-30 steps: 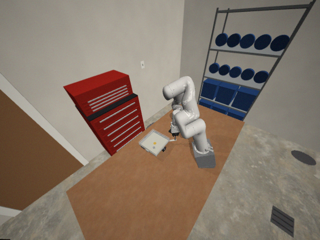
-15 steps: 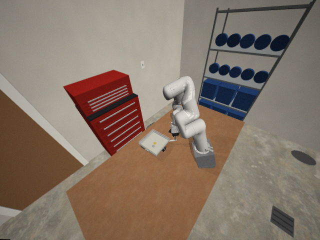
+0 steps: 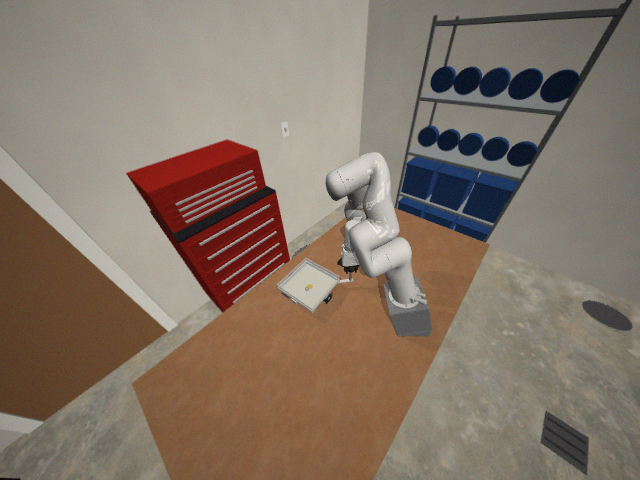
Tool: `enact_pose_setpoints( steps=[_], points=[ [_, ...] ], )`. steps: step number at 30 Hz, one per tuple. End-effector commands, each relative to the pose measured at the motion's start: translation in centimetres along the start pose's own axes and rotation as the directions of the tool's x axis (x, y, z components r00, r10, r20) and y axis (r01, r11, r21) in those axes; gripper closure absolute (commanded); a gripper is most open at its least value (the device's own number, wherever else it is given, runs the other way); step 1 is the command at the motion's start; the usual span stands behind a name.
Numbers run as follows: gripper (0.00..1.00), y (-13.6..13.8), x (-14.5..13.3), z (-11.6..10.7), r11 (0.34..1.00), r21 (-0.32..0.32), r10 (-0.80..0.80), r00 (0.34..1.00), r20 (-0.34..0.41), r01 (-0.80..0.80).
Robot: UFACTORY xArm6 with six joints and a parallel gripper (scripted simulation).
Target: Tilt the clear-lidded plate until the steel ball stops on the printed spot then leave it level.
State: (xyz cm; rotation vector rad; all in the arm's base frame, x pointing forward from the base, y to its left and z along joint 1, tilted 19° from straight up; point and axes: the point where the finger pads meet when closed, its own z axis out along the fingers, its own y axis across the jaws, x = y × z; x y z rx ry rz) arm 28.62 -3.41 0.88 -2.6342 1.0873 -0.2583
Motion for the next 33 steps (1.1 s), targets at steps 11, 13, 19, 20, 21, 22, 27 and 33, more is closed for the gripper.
enact_pose_setpoints(
  steps=[11,13,19,20,21,22,27,33],
  points=[
    [1.00,-0.03,-0.22,-0.02,1.000,0.001,0.000,1.000,0.003,0.000],
    [1.00,-0.03,-0.22,-0.02,1.000,0.001,0.000,1.000,0.003,0.000],
    [1.00,-0.01,-0.06,0.02,1.000,0.001,0.000,1.000,0.003,0.000],
    [1.00,0.00,0.02,0.04,1.000,0.001,0.000,1.000,0.003,0.000],
    [1.00,0.01,0.09,0.07,1.000,0.001,0.000,1.000,0.003,0.000],
    [1.00,0.01,0.09,0.08,1.000,0.001,0.000,1.000,0.003,0.000],
    [1.00,0.05,0.07,0.18,1.000,0.001,0.000,1.000,0.003,0.000],
    [1.00,0.05,0.07,0.18,1.000,0.001,0.000,1.000,0.003,0.000]
  ],
)
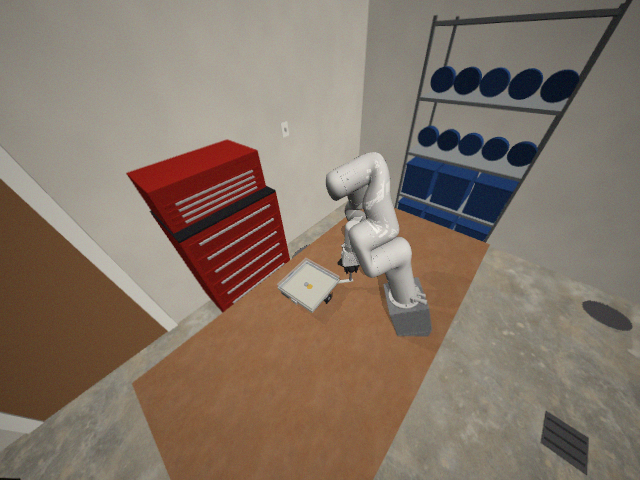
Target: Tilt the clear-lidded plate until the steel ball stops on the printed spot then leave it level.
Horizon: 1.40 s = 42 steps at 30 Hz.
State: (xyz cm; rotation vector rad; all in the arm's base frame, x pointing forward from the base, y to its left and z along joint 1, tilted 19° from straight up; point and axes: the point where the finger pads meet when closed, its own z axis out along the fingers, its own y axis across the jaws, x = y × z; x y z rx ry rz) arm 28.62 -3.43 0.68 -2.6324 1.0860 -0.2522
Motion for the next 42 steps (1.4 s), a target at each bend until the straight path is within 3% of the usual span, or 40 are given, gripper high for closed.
enact_pose_setpoints(
  steps=[1,42],
  points=[
    [1.00,-0.02,0.07,-0.01,1.000,0.000,-0.001,1.000,-0.002,0.001],
    [1.00,-0.07,-0.15,-0.12,1.000,0.000,-0.001,1.000,-0.002,0.001]
  ],
)
